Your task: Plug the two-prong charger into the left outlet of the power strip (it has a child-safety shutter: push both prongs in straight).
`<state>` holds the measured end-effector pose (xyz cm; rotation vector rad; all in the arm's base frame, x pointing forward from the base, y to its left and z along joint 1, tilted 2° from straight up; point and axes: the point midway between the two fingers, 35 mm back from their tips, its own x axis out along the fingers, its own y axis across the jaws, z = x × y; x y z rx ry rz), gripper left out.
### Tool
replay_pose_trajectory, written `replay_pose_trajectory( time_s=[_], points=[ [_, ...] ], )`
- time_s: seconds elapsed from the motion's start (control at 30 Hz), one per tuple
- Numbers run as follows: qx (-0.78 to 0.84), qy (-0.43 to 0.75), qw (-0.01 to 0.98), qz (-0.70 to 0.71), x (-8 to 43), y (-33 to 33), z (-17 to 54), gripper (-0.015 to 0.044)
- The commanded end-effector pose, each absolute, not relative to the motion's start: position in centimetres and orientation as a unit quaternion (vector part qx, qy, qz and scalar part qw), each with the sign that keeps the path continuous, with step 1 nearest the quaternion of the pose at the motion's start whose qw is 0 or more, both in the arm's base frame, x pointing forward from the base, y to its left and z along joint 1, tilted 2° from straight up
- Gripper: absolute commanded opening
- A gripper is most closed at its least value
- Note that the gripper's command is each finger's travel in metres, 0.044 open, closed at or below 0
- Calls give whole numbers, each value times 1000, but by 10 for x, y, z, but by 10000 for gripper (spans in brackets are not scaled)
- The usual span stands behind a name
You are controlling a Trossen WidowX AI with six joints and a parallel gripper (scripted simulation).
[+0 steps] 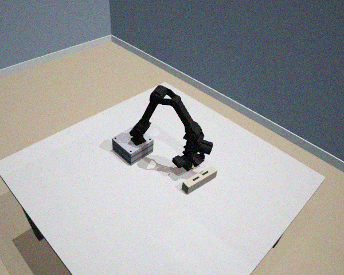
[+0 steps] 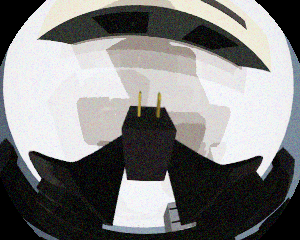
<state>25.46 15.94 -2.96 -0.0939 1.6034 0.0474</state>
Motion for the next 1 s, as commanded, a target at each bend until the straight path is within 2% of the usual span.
replay_pose_trajectory(
  time_s=[0.0,0.97],
  points=[
    [-36,718,694,18,252,169,-32,0],
    [-30,718,695,13,275,181,-32,0]
  ],
)
